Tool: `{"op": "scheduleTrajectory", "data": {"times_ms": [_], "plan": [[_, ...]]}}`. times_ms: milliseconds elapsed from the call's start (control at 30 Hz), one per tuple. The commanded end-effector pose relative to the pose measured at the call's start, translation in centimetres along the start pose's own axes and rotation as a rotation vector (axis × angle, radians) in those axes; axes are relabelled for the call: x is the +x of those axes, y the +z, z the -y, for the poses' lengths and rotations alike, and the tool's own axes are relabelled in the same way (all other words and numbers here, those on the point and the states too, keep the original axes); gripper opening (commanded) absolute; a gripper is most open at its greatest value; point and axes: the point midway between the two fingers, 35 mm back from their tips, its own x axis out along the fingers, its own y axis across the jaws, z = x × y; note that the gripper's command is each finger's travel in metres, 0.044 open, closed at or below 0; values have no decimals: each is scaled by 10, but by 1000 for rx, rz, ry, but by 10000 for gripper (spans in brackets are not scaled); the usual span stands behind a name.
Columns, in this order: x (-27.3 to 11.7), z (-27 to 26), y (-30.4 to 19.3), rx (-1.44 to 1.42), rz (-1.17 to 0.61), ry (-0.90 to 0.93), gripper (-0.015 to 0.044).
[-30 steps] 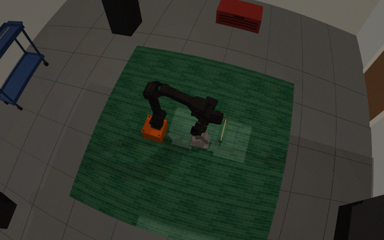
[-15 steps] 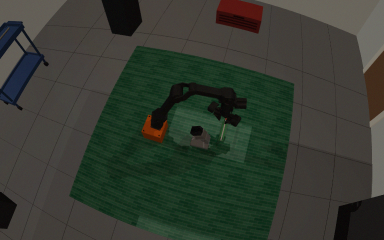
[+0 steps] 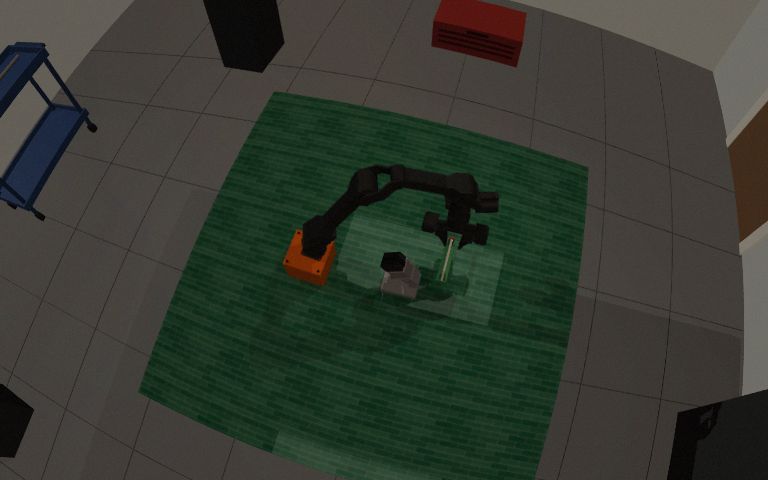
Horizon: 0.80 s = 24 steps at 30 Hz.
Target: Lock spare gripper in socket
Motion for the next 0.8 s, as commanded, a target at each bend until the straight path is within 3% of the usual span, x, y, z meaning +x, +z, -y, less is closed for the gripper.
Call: {"op": "scheduleTrajectory", "data": {"times_ms": [0, 133, 767], "plan": [[30, -3, 6, -12, -12, 25, 180], [55, -5, 10, -12, -12, 25, 180], [81, -5, 16, -12, -12, 25, 180]]}}
